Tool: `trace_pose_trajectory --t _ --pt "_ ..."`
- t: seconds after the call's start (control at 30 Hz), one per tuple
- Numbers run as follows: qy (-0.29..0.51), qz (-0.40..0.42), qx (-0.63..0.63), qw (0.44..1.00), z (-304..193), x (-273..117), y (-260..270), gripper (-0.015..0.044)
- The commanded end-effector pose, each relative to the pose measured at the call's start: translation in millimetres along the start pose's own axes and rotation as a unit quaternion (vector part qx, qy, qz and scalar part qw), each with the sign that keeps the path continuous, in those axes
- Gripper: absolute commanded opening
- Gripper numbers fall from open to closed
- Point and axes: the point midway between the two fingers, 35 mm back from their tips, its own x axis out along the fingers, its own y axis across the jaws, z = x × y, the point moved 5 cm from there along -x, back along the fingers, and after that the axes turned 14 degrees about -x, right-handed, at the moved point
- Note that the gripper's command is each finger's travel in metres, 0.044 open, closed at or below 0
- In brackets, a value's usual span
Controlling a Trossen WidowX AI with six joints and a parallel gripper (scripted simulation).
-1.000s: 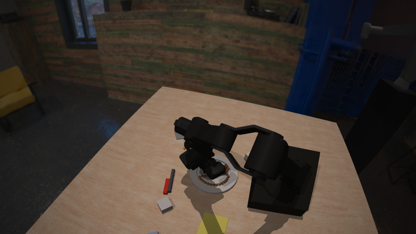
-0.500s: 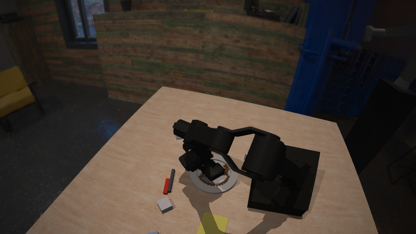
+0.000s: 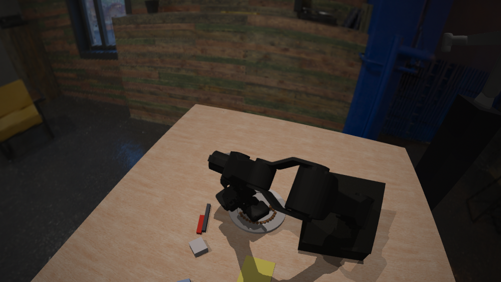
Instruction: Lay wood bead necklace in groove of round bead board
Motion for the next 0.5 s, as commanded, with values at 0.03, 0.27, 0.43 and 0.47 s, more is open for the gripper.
trace_pose_trajectory --t 0.03,0.27,0.43,0.47 --pt "-0.001 0.006 0.004 1.000 -0.5 9.4 3.1 0.0120" --pt "0.000 0.003 0.001 1.000 -0.7 7.0 1.8 0.0067" --pt "0.000 0.003 0.001 1.000 -0.7 7.0 1.8 0.0000" --pt "0.000 0.003 0.001 1.000 -0.7 7.0 1.8 0.0000"
